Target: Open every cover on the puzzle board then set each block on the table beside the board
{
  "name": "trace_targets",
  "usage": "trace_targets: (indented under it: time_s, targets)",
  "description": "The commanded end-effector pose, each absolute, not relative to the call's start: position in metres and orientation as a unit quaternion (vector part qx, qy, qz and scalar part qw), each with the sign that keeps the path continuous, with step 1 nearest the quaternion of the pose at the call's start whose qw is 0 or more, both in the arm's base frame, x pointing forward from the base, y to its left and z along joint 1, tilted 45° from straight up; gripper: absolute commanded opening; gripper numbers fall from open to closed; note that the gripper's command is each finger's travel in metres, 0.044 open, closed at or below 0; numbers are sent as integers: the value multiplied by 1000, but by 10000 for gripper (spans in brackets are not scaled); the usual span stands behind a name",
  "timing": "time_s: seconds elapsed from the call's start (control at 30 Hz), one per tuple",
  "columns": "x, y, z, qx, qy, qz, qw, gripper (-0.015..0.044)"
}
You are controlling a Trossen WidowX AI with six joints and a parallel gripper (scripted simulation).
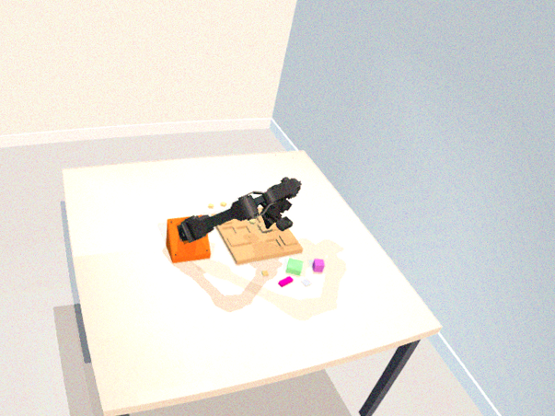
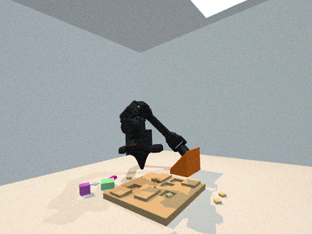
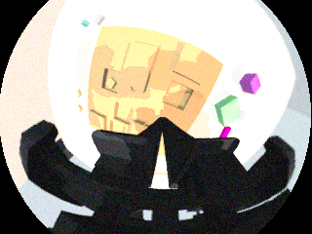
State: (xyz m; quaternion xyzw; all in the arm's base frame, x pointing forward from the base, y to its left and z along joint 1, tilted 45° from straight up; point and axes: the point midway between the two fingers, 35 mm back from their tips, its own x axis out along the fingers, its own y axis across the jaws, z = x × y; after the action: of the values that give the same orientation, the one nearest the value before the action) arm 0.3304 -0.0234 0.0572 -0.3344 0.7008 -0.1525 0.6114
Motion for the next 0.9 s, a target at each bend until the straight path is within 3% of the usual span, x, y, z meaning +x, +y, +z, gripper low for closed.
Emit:
trace_targets:
  time_s: [0.0, 0.63, 0.87]
  targets:
    - [336, -7, 40, -302, 693, -190, 627, 0]
    - [341, 68, -39, -124, 596, -395, 688, 0]
    - [341, 72, -45, -112, 587, -408, 690, 0]
